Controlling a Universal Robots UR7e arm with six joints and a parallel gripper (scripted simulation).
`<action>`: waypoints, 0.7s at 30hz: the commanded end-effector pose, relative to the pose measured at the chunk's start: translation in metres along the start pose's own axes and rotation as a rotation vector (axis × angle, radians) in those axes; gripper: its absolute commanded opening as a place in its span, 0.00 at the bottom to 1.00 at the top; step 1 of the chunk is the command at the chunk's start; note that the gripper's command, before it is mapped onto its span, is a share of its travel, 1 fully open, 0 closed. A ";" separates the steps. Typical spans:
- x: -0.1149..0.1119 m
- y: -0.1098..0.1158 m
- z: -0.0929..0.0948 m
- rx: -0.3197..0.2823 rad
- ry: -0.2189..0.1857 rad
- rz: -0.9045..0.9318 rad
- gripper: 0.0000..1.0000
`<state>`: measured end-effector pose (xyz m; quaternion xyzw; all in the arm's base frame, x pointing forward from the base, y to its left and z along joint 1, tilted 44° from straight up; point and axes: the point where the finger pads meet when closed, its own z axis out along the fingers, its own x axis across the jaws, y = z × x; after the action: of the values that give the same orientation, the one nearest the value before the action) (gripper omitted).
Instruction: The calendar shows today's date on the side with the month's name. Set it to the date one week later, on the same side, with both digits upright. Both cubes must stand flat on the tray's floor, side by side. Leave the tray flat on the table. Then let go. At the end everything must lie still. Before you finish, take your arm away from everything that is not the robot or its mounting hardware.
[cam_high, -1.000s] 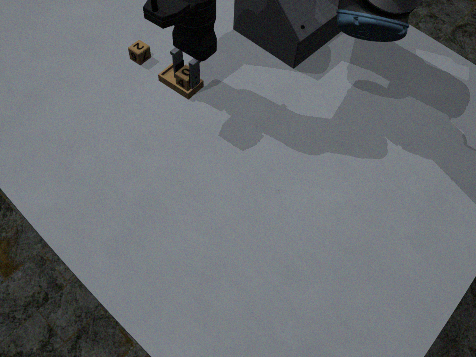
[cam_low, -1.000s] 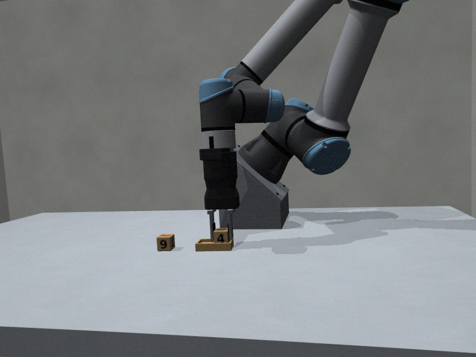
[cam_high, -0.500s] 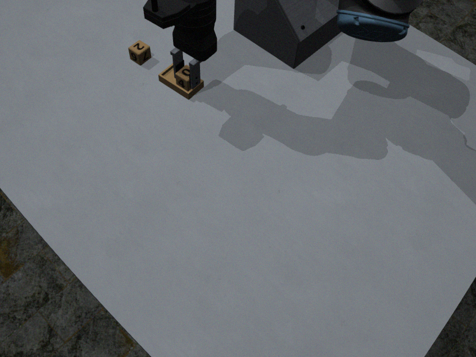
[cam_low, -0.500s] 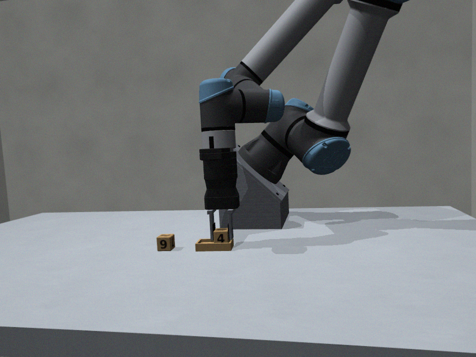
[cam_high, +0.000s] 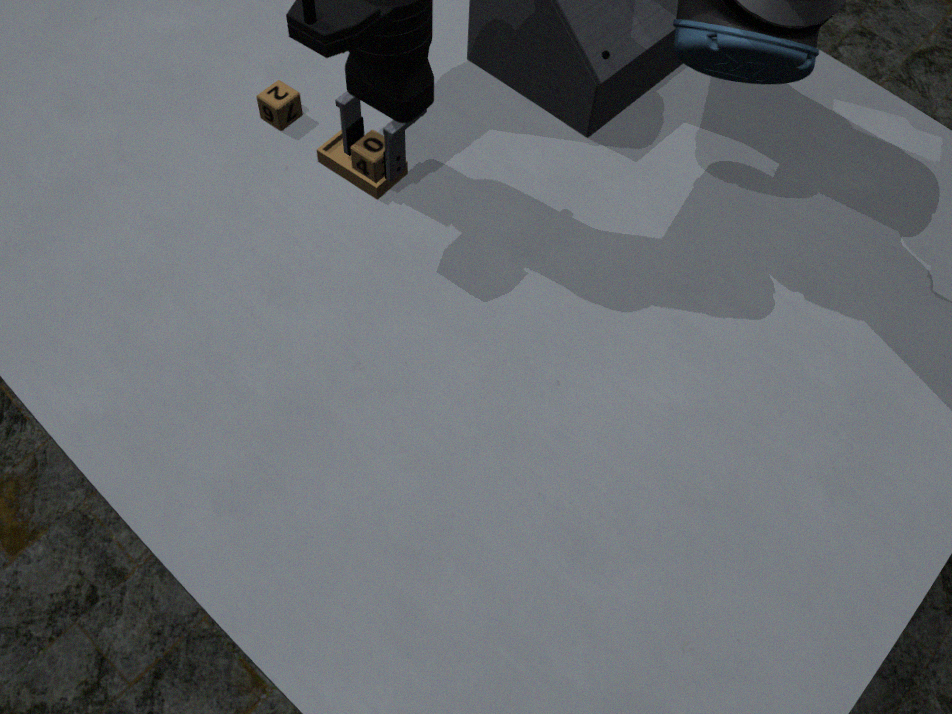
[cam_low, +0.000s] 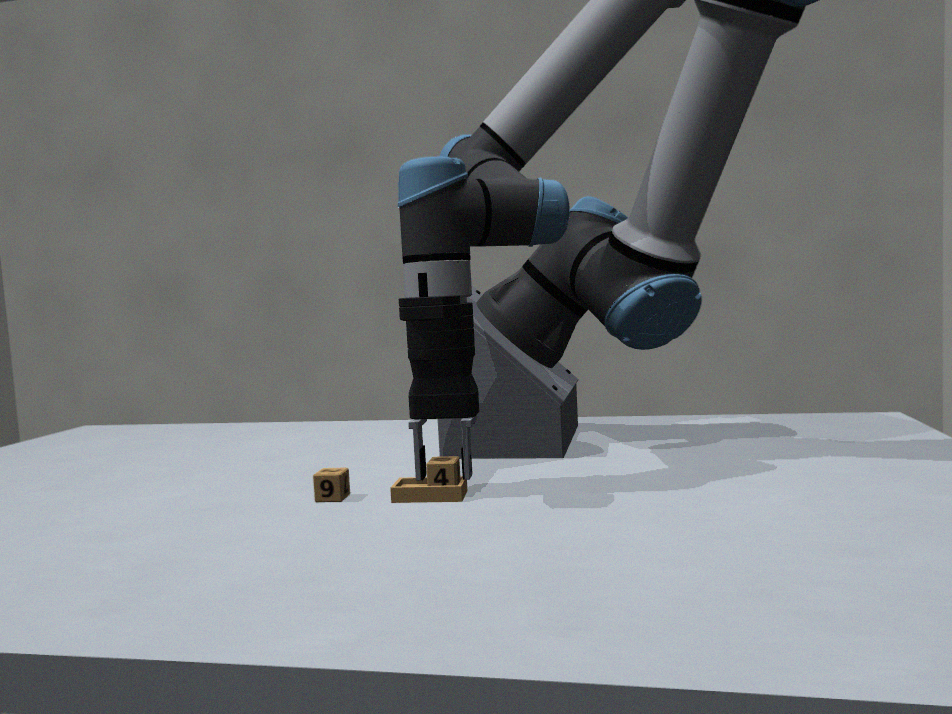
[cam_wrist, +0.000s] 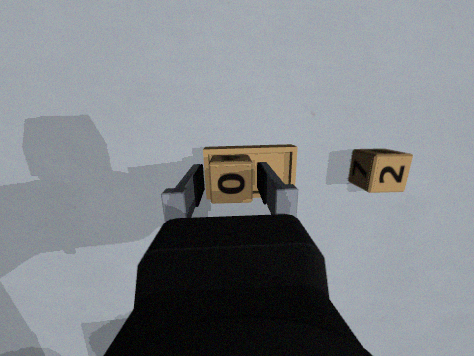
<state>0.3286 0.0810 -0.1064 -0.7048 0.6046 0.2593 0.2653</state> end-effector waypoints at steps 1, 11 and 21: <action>-0.001 0.001 0.001 -0.001 -0.002 0.000 0.90; 0.000 0.000 -0.002 0.001 0.001 0.000 0.90; 0.001 -0.001 -0.025 0.003 0.003 -0.001 0.90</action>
<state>0.3292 0.0745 -0.0988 -0.7050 0.6046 0.2587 0.2655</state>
